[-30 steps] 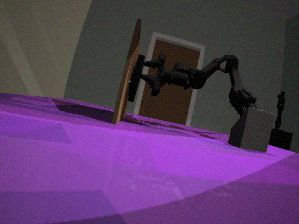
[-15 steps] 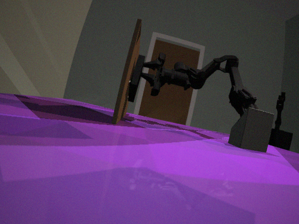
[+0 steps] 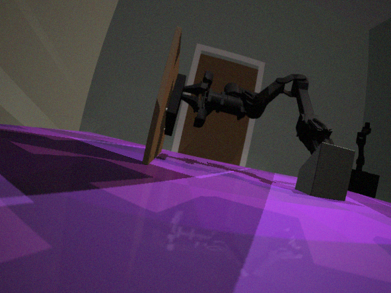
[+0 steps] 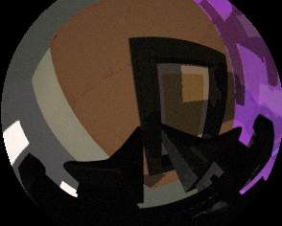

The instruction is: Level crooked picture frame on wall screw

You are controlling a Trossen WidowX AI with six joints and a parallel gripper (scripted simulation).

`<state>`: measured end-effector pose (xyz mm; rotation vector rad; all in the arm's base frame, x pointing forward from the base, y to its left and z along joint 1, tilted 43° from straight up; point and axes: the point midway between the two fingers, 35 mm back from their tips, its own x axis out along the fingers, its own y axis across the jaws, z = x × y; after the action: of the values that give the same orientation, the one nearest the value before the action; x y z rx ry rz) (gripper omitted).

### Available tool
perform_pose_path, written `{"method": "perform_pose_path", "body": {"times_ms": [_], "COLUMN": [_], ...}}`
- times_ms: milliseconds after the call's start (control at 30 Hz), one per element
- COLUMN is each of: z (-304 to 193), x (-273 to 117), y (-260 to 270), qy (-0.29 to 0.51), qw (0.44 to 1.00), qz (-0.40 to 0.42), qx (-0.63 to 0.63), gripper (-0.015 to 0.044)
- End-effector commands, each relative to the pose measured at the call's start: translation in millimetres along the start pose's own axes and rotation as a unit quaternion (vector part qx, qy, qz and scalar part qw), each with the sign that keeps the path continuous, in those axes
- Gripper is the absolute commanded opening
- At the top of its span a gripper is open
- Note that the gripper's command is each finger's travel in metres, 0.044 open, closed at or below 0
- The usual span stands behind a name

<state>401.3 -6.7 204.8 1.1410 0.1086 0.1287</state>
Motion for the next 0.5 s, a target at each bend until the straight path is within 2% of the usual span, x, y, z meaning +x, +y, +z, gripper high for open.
{"method": "perform_pose_path", "body": {"times_ms": [0,467], "z": [0.8,0.0], "x": [0.1,0.0], "y": [-0.7,2.8], "qy": [-0.002,-0.002], "qw": [1.000,1.000], "qz": [-0.002,-0.002], "qx": [0.002,0.002], "gripper": [0.0000,0.0000]}}
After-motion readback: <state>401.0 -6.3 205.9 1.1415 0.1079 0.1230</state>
